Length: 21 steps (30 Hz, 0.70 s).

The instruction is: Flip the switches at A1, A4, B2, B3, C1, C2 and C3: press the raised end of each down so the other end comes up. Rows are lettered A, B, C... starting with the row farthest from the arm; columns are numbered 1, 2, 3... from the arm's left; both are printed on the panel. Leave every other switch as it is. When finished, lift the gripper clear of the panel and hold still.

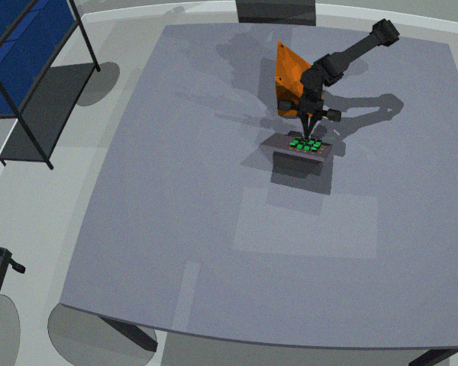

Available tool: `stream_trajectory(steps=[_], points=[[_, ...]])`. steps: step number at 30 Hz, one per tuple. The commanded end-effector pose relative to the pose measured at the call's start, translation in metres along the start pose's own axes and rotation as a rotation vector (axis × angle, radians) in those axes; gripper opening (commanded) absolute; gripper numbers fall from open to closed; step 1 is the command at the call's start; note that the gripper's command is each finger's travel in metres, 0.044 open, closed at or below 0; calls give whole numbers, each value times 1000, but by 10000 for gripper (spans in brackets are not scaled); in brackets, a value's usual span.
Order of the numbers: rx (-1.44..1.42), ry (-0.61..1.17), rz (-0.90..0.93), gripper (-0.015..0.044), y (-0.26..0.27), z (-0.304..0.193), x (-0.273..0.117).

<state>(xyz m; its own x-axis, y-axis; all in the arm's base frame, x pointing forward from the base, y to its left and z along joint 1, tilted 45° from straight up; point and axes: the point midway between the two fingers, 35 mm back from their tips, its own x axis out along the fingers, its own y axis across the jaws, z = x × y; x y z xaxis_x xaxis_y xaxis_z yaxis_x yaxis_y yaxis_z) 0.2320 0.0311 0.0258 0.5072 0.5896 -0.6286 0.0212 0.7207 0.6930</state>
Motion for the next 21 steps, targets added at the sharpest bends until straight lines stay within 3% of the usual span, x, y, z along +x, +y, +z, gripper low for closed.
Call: stream_trajectory(steps=[1, 7, 14, 21], points=[[7, 0, -3, 0, -1, 0, 1], [-1, 4, -5, 0, -2, 1, -5], [8, 29, -7, 0, -2, 2, -62], [8, 29, -6, 0, -1, 2, -64]])
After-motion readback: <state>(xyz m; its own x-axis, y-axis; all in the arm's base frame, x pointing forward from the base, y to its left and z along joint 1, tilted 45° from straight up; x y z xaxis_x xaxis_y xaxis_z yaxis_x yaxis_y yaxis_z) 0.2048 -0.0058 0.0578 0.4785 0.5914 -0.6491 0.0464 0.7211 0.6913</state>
